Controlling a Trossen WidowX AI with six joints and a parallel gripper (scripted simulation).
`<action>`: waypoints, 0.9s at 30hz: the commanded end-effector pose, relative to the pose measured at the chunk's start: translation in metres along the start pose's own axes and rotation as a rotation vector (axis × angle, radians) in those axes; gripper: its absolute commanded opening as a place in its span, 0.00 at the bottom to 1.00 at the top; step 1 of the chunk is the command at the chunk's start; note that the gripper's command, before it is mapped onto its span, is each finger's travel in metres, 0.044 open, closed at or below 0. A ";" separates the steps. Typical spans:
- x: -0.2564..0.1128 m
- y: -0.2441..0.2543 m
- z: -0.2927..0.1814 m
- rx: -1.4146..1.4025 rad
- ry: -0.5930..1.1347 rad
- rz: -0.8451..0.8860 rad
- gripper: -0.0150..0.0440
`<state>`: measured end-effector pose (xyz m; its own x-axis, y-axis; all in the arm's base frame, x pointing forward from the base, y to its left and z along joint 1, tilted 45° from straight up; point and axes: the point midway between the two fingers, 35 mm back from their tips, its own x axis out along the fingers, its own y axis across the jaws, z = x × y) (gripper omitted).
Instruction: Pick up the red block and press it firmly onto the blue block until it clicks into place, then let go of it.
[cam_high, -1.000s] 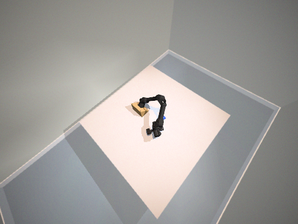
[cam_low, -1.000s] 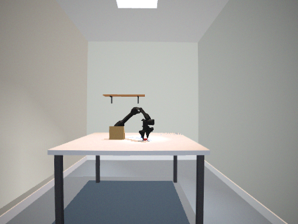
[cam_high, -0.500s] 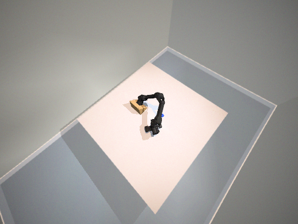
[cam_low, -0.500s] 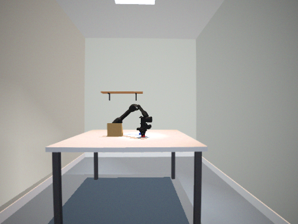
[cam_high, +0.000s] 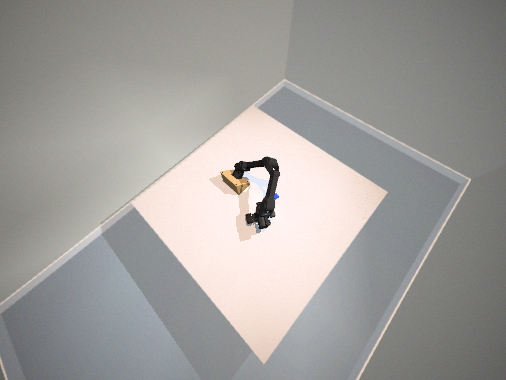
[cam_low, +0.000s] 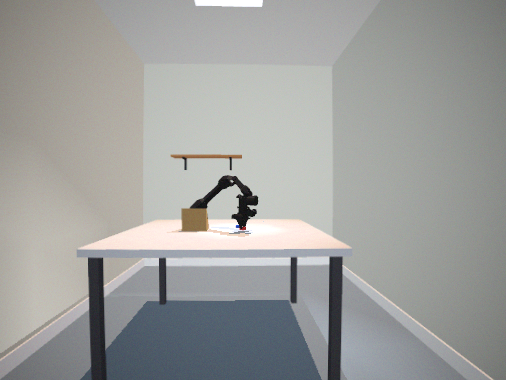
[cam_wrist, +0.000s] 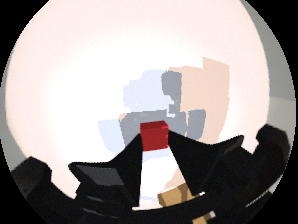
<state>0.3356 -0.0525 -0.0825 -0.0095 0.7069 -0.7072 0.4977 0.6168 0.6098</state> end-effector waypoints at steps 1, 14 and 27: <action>-0.020 0.002 0.004 -0.012 -0.015 -0.005 0.25; -0.081 0.005 -0.001 -0.012 -0.015 -0.007 0.25; -0.104 0.018 -0.011 -0.030 -0.016 -0.010 0.25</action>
<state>0.3347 -0.1181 -0.0024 0.0008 0.7012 -0.7130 0.4908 0.6209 0.6112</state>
